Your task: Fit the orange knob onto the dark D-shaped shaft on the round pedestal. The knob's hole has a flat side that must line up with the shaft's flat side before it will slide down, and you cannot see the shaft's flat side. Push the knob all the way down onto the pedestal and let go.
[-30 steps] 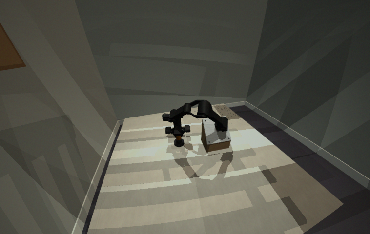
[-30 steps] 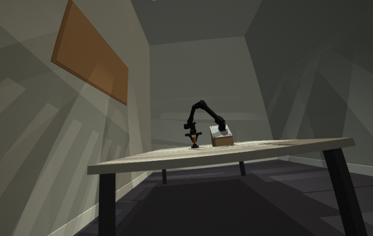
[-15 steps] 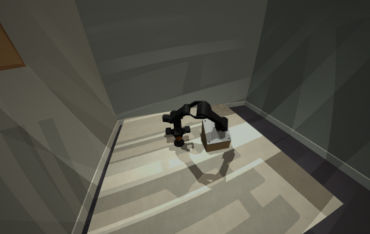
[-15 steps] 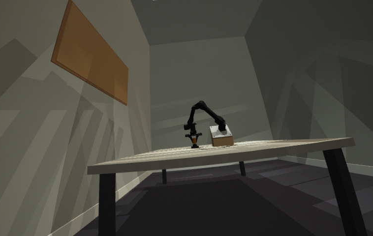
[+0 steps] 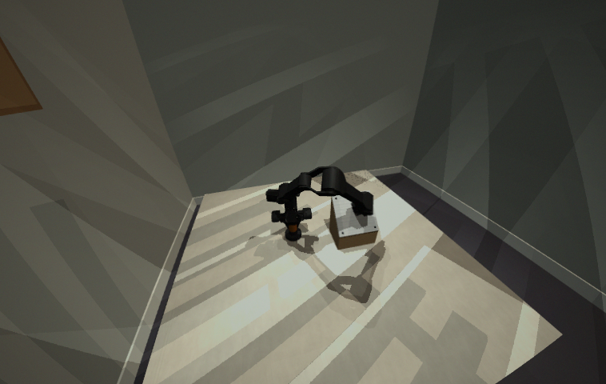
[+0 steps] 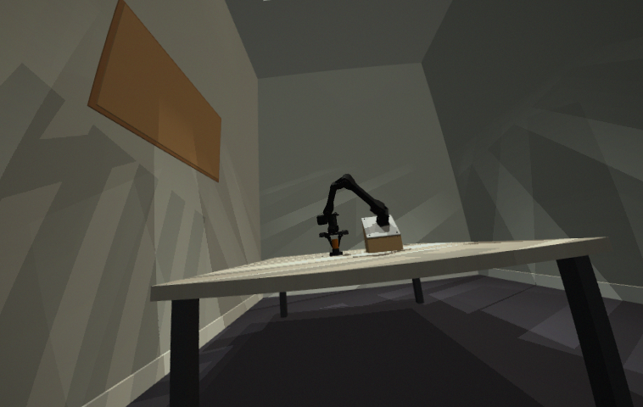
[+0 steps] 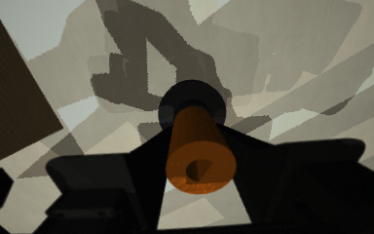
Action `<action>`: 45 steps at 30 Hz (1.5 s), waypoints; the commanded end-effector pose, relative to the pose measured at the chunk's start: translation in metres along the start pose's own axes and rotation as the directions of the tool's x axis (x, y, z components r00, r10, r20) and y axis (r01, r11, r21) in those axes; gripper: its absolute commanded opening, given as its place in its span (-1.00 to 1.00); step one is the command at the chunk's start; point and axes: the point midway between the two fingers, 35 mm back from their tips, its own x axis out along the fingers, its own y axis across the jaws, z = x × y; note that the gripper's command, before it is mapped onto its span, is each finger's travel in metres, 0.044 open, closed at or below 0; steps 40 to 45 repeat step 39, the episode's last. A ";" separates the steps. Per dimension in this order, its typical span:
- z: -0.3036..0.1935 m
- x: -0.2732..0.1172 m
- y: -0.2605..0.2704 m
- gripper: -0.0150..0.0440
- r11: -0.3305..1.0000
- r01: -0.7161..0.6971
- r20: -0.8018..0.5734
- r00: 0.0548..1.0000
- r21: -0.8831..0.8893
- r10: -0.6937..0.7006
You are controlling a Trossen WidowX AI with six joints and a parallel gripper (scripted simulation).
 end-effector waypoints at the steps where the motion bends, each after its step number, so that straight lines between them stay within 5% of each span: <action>1: 0.000 -0.001 0.000 -0.22 1.000 0.002 0.000 1.000 0.000 -0.002; 15: 0.000 -0.001 0.000 1.00 1.000 0.002 0.000 1.000 0.000 -0.002; 24: -0.001 -0.004 -0.001 1.00 1.000 0.002 -0.001 1.000 0.000 -0.002; 31: -0.001 -0.097 0.000 1.00 1.000 0.001 -0.005 1.000 0.001 -0.001; 45: -0.002 -0.097 0.001 1.00 1.000 0.001 -0.005 1.000 0.001 -0.001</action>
